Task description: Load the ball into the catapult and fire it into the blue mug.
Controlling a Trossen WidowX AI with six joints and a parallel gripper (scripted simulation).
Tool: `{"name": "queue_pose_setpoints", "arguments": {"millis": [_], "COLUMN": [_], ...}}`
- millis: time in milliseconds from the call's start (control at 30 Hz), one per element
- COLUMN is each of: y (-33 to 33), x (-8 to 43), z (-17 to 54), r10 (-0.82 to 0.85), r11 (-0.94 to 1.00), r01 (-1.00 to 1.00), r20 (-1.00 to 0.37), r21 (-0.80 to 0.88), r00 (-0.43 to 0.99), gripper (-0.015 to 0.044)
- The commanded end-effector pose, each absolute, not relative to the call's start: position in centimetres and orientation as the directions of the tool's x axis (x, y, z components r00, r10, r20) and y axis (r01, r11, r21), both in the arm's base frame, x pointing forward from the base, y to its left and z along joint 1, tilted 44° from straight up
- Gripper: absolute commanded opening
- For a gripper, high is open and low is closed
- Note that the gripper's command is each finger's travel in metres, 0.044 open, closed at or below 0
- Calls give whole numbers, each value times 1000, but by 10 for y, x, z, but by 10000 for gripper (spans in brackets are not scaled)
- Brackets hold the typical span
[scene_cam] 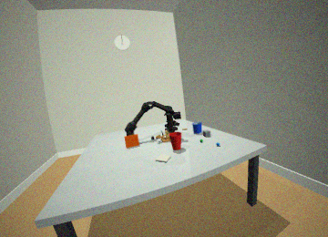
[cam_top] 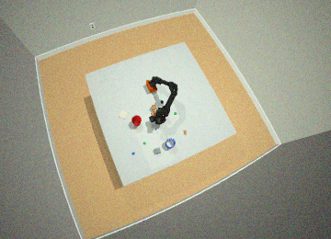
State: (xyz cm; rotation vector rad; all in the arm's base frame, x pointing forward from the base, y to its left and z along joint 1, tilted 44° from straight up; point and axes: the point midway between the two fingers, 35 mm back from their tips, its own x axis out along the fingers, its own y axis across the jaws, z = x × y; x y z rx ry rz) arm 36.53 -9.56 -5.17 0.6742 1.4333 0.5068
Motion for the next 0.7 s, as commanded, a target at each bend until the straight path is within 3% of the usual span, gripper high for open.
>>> {"name": "queue_pose_setpoints", "arguments": {"millis": [0,133,667], "y": [-98,-128,-119], "x": [365,361,364], "z": [-50,-18,-30], "r10": [684,684,685], "r11": [720,720,718], "r01": [78,79,84], "r20": [-724,-725,-723], "r21": [689,689,691], "r00": [88,87,91], "gripper": [85,0,0]}}
